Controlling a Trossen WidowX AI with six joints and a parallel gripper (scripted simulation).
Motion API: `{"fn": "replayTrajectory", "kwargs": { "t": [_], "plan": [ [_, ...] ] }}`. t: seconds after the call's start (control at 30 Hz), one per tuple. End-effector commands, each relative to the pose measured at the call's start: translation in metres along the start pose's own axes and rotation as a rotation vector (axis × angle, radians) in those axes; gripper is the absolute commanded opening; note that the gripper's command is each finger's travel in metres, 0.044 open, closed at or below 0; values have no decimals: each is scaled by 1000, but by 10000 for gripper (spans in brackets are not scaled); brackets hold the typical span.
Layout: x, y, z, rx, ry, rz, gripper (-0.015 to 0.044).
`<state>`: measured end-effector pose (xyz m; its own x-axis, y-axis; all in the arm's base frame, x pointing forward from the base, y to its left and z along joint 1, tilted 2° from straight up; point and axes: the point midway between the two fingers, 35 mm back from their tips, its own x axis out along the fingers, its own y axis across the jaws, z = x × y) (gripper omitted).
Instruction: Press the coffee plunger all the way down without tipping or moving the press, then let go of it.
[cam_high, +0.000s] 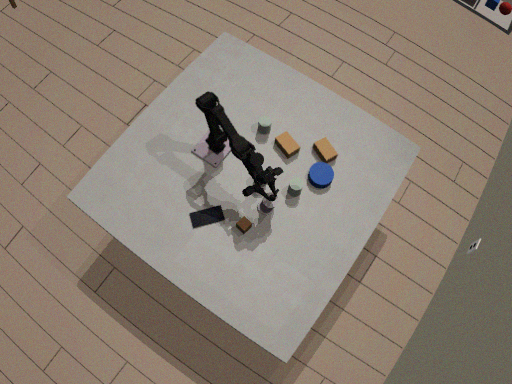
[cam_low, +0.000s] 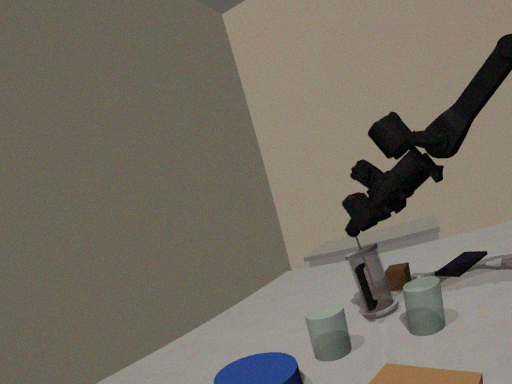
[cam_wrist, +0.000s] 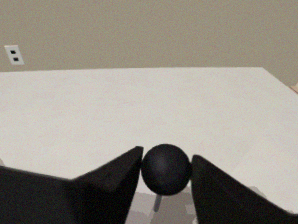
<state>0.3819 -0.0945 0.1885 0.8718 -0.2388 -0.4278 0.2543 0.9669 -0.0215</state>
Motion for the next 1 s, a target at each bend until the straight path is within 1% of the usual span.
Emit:
{"fn": "replayTrajectory", "kwargs": {
  "t": [0.0,0.97],
  "plan": [
    [7,0,-17,-11,58,0,114],
    [9,0,-14,-11,57,0,114]
  ]
}}
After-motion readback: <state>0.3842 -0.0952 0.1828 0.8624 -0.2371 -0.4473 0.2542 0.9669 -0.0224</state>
